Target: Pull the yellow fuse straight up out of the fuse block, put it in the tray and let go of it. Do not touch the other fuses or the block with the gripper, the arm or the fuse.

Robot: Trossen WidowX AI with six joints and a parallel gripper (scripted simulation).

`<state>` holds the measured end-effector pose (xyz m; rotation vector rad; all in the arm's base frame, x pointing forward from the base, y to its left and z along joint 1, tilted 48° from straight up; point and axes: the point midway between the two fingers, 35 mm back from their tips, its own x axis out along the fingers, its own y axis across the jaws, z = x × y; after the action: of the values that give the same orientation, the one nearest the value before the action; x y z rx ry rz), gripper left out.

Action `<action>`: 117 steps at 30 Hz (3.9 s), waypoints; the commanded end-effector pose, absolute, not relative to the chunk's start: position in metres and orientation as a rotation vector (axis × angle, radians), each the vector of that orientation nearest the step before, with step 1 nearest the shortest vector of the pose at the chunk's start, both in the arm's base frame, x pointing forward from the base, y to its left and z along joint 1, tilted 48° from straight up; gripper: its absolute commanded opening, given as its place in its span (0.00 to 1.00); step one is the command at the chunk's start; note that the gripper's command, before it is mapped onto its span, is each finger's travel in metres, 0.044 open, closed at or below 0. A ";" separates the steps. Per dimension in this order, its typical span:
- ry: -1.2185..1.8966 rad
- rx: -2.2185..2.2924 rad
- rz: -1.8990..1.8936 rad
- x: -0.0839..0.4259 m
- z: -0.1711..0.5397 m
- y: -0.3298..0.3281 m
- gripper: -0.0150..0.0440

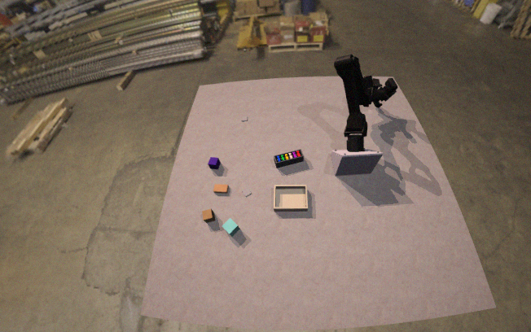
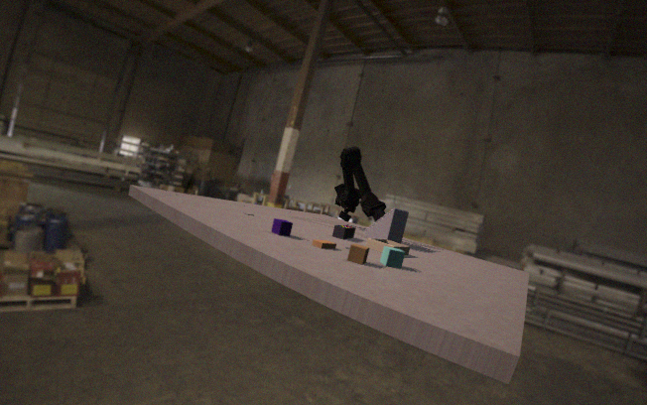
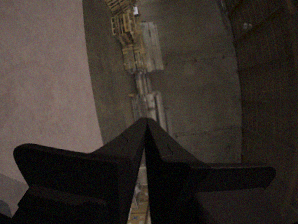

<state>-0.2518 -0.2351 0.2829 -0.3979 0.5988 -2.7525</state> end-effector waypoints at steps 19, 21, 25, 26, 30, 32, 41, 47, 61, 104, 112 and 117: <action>0.215 -0.491 -2.358 -0.130 0.359 -0.320 0.36; 0.175 -0.489 -2.280 -0.107 0.365 -0.328 0.36; 0.110 -0.465 -2.098 -0.053 0.373 -0.342 0.36; 0.120 -0.462 -2.054 -0.039 0.373 -0.345 0.36; 0.155 -0.457 -1.878 0.016 0.373 -0.351 0.36; 0.179 -0.457 -1.788 0.044 0.372 -0.351 0.36; 0.369 -0.470 -1.424 0.151 0.344 -0.333 0.36; 0.460 -0.463 -1.131 0.232 0.315 -0.297 0.36; 1.003 -0.774 -0.420 0.350 0.189 -0.161 0.36; 1.636 -2.074 0.961 0.294 0.032 0.053 0.36; 1.636 -2.075 0.961 0.295 0.027 0.047 0.36; 1.637 -2.075 0.960 0.295 0.024 0.044 0.36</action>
<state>0.2954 0.0475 0.0262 -2.0662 1.6316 0.9595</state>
